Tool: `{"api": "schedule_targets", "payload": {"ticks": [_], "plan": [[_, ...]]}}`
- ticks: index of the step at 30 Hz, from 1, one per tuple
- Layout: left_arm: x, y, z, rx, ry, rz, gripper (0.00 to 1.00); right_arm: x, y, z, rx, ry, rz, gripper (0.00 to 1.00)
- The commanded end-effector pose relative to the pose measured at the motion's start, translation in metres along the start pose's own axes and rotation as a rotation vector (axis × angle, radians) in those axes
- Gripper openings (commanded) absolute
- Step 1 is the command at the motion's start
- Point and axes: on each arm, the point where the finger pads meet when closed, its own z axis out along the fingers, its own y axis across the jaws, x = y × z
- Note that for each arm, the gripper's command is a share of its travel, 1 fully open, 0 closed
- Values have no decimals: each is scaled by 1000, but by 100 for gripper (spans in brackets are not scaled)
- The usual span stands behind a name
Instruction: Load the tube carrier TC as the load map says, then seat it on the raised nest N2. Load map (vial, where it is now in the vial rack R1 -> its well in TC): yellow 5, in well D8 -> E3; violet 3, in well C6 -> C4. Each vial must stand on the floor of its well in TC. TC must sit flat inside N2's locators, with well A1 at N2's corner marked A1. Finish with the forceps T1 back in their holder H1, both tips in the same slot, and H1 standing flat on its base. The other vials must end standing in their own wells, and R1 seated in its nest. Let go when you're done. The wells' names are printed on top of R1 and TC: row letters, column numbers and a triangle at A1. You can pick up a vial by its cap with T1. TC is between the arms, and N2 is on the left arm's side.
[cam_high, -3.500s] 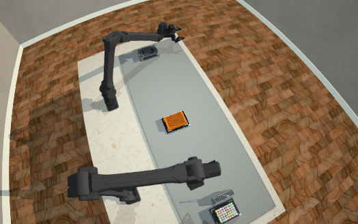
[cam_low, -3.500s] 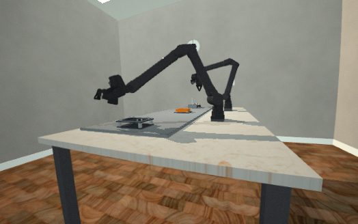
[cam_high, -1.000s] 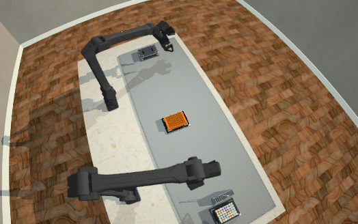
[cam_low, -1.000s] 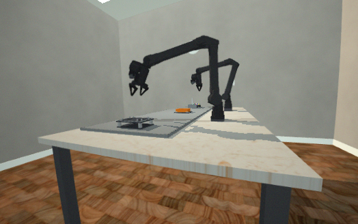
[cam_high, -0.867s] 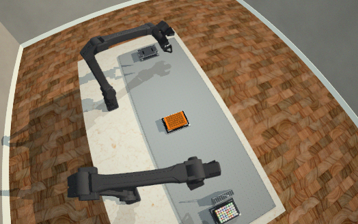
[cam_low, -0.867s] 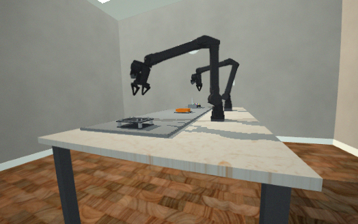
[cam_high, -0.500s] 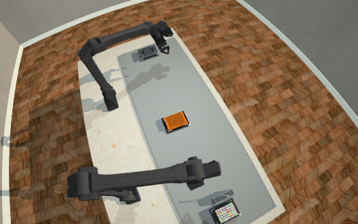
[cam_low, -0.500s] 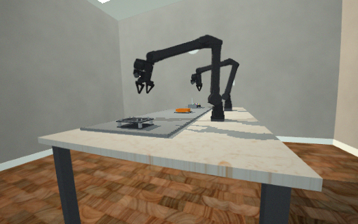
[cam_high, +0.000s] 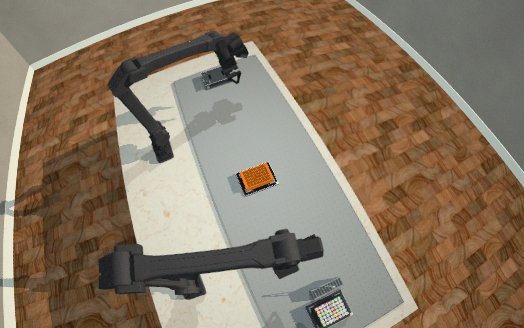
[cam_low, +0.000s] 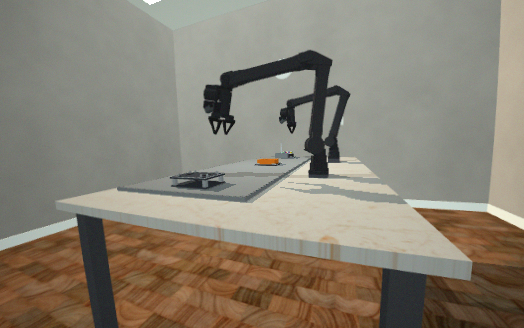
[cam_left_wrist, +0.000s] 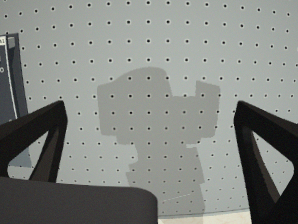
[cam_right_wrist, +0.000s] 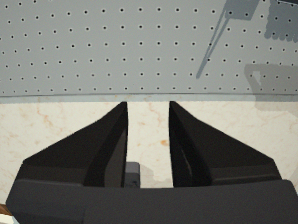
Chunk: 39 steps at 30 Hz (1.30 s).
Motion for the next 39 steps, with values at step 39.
{"api": "schedule_targets", "payload": {"ticks": [39], "plan": [[84,-34,-63,-33,190,-3,100,-22,-3,-23,12,-66,-17,24]]}}
